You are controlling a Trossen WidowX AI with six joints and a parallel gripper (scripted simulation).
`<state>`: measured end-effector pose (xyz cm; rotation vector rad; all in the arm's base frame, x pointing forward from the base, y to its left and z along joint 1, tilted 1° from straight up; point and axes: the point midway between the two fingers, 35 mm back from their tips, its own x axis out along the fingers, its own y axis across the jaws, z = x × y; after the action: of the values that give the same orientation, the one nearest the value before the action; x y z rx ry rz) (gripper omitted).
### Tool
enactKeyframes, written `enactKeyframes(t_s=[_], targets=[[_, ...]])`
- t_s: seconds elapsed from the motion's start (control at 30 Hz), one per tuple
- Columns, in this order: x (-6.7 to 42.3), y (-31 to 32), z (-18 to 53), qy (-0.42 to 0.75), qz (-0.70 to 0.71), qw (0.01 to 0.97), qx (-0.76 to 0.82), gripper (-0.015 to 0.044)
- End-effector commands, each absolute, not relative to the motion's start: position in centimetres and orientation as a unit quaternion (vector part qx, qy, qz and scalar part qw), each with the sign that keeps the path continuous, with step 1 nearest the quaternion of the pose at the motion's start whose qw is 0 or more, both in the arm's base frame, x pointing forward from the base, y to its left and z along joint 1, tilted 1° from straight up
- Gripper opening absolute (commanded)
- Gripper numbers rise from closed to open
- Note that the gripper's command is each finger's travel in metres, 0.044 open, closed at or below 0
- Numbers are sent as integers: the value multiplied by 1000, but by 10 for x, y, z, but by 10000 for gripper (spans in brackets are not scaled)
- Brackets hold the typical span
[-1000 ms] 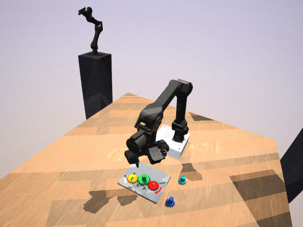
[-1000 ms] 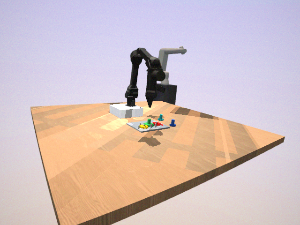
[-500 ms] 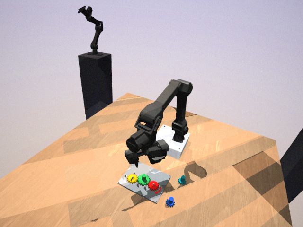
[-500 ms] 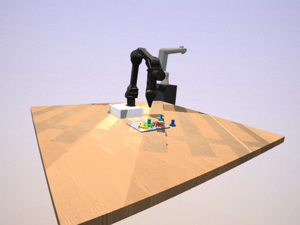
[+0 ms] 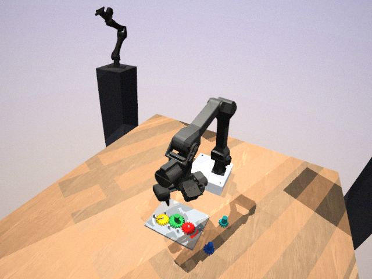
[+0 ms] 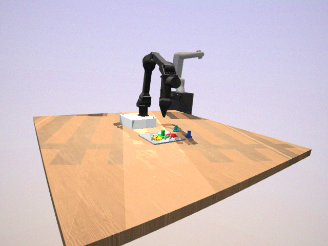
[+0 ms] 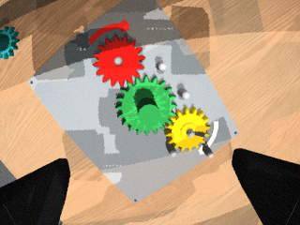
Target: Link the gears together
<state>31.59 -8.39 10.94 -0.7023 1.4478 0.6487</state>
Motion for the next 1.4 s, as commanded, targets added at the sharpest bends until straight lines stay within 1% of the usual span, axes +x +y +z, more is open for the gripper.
enactKeyframes(t_s=[0.0,0.33,0.4,0.5,0.67,0.87,1.07,1.17,1.37], targets=[[316,-84,110,636,284,648,-308,440],[317,-81,110,636,284,648,-308,440],[321,-60,113,636,285,648,-307,440],[325,-11,118,635,287,649,-306,440],[315,68,126,629,292,654,-301,440],[285,145,135,627,298,655,-297,440],[236,211,144,633,296,650,-297,440],[223,224,145,635,296,649,-297,440],[223,224,145,635,296,649,-297,440]])
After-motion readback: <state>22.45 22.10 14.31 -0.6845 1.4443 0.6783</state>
